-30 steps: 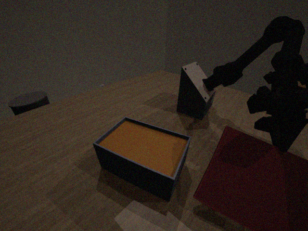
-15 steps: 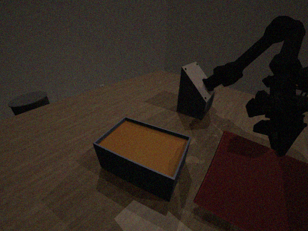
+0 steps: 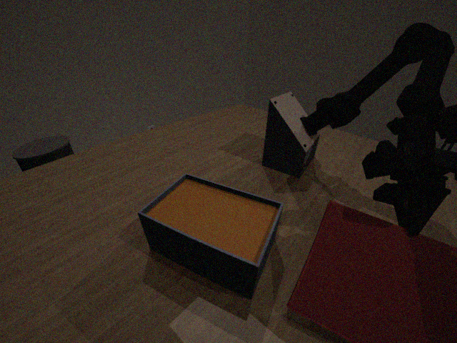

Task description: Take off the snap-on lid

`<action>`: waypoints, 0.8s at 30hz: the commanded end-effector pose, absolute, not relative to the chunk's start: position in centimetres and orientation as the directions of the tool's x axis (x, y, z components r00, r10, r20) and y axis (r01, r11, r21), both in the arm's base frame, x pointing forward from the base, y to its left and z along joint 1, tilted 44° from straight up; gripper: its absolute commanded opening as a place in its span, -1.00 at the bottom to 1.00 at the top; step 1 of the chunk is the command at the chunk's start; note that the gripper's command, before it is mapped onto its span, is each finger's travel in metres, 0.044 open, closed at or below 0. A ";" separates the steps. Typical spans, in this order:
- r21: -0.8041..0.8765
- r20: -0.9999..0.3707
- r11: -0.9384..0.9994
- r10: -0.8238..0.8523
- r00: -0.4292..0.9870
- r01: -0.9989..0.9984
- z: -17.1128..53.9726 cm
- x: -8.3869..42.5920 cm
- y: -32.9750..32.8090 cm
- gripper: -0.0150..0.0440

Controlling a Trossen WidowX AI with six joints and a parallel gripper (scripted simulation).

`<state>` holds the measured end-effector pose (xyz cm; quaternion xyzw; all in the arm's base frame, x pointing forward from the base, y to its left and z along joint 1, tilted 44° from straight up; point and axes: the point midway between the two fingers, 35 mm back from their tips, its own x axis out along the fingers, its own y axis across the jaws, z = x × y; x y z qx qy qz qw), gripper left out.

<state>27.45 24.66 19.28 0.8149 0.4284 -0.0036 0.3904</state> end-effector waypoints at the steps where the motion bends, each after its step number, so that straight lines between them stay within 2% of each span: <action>1: 0.627 -0.358 -0.308 0.701 0.616 0.715 18.3 27.2 25.3 -0.49; 24: 0.626 -0.358 -0.309 0.701 0.616 0.716 17.0 26.9 26.6 -0.49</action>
